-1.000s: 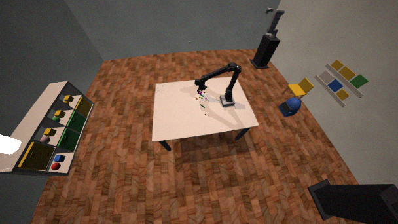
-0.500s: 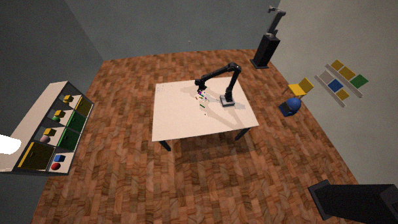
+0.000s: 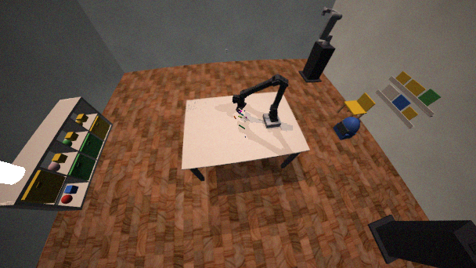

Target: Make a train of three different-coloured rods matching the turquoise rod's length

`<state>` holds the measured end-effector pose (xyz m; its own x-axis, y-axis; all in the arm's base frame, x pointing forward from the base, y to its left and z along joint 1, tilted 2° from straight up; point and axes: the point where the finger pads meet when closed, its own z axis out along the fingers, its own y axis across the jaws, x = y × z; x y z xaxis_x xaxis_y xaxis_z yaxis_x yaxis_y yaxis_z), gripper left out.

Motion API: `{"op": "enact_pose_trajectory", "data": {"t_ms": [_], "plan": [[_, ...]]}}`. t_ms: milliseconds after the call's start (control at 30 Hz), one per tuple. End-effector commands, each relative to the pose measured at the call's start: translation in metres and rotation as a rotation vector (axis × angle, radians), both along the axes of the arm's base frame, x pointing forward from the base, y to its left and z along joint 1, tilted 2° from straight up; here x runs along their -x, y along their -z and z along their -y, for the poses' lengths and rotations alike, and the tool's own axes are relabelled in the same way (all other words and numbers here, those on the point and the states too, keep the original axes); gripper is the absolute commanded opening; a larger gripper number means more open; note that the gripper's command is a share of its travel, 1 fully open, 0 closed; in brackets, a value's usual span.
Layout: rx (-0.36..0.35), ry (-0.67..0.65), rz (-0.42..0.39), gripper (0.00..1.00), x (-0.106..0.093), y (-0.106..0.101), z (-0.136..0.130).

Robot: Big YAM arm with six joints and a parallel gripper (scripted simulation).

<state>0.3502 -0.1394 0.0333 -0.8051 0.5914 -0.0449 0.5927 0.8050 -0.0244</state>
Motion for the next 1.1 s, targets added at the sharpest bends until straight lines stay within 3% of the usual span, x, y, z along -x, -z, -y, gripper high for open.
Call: {"op": "enact_pose_trajectory", "data": {"t_ms": [0,233,267,367,400,500,533,633,667,767,800,900,933,967,1067], "plan": [[0.010,-0.134,0.013,1.00,-0.019,-0.005,0.000],[0.016,-0.259,0.010,1.00,-0.023,-0.007,-0.002],[0.021,-0.330,0.013,1.00,-0.028,-0.010,-0.002],[0.012,-0.327,-0.004,1.00,-0.019,-0.004,-0.004],[0.022,-0.406,0.007,1.00,-0.028,-0.010,-0.004],[0.021,-0.403,0.005,1.00,-0.027,-0.008,-0.003],[0.026,-0.486,0.004,1.00,-0.030,-0.010,-0.005],[0.019,-0.485,-0.006,1.00,-0.025,-0.006,-0.006],[0.028,-0.571,-0.001,1.00,-0.032,-0.010,-0.006],[0.024,-0.568,-0.007,1.00,-0.028,-0.007,-0.007],[0.031,-0.658,-0.005,1.00,-0.033,-0.010,-0.008],[0.032,-0.658,-0.004,1.00,-0.034,-0.010,-0.008],[0.018,-0.651,-0.023,1.00,-0.022,-0.002,-0.009],[0.033,-0.749,-0.011,1.00,-0.034,-0.009,-0.010],[0.032,-0.749,-0.013,1.00,-0.033,-0.008,-0.010]]}}
